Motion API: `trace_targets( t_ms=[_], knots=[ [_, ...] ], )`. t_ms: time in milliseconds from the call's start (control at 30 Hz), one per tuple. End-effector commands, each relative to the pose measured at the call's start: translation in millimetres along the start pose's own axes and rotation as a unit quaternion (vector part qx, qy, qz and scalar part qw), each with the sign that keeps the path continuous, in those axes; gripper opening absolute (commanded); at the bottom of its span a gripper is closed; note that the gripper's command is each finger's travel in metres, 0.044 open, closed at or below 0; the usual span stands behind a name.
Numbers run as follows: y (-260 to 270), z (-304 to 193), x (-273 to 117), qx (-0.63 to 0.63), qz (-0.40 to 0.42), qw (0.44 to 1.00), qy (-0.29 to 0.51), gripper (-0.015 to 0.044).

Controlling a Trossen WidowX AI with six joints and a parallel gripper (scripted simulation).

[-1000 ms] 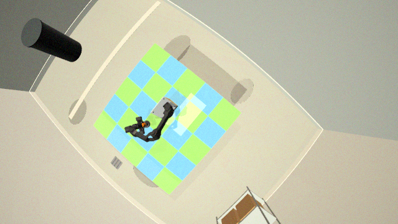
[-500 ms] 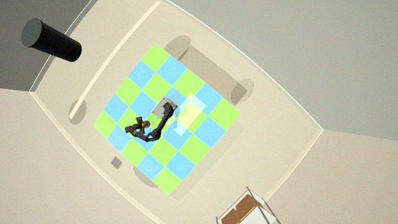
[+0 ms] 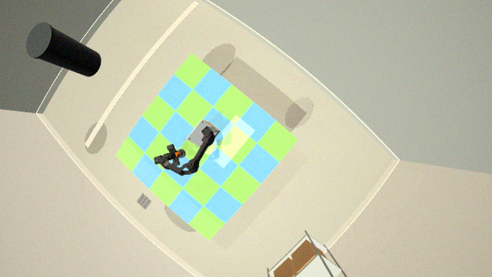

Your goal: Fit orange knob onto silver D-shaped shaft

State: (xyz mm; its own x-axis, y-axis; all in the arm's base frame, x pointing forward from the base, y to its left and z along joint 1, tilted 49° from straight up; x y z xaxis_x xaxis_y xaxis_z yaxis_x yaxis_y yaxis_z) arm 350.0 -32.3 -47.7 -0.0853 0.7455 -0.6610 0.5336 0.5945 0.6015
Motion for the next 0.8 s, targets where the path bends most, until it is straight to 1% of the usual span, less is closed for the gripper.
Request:
trace_targets(
  t_ms=[0, 767],
  knots=[
    [-0.5, 0.0, 1.3, -0.040, 0.001, 0.999, 0.000, 0.0000],
    [0.8, -0.3, 3.5, -0.040, 0.001, 0.999, 0.000, 0.0000]
  ],
)
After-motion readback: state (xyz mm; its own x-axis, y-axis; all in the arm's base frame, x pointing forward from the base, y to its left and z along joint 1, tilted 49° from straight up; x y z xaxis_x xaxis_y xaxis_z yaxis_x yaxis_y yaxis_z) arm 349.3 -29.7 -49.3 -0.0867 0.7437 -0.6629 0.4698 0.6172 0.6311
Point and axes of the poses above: the point midway between the two fingers, 35 mm back from their tips, its own x axis out along the fingers, its own y axis across the jaws, z = x × y, the point moved 6 cm from there along -x, back along the fingers, and after that the axes turned 7 degrees about x, right-handed, at the moved point
